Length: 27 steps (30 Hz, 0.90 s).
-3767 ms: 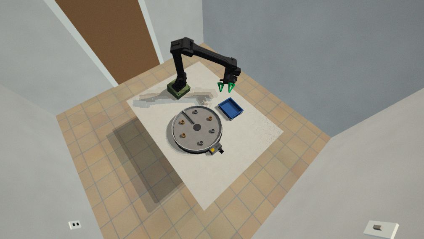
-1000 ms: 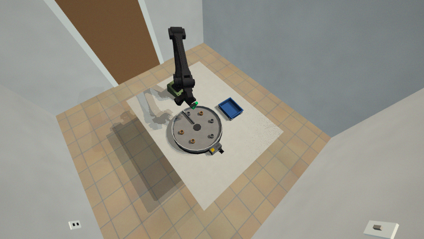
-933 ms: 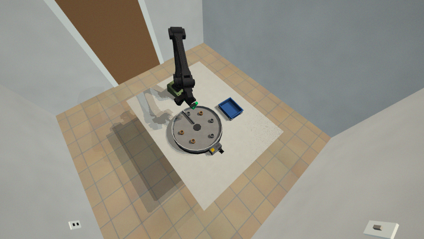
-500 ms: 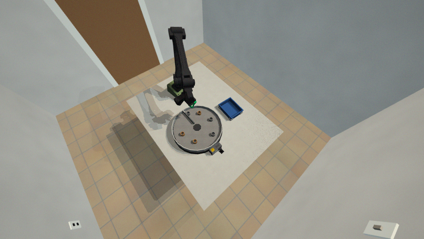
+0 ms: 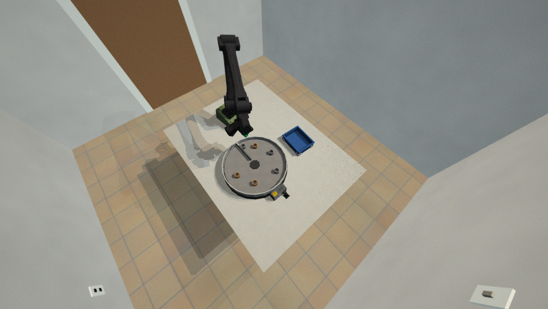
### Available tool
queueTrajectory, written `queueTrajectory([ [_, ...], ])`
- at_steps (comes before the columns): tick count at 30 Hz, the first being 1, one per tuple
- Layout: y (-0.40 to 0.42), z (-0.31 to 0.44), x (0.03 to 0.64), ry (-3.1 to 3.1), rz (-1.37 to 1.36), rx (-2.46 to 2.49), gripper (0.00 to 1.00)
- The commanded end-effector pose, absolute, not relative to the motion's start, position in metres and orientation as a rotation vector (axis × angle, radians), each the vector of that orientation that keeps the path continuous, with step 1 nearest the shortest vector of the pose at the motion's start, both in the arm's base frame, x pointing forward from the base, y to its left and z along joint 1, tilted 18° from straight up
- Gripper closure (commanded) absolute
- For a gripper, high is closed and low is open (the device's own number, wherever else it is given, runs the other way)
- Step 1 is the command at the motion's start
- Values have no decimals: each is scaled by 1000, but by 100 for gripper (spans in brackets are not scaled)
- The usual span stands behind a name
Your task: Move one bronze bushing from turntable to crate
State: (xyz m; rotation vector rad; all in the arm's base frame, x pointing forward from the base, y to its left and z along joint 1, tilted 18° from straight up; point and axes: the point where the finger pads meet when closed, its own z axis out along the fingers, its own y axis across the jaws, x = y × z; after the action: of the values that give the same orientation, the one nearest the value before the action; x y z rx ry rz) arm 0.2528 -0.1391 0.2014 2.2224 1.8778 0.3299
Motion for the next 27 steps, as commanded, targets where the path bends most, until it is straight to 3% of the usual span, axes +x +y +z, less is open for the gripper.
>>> queueTrajectory([
  [1,-136,206,257,1869,344,2200,89],
  [27,-136,206,257,1869,344,2199,84],
])
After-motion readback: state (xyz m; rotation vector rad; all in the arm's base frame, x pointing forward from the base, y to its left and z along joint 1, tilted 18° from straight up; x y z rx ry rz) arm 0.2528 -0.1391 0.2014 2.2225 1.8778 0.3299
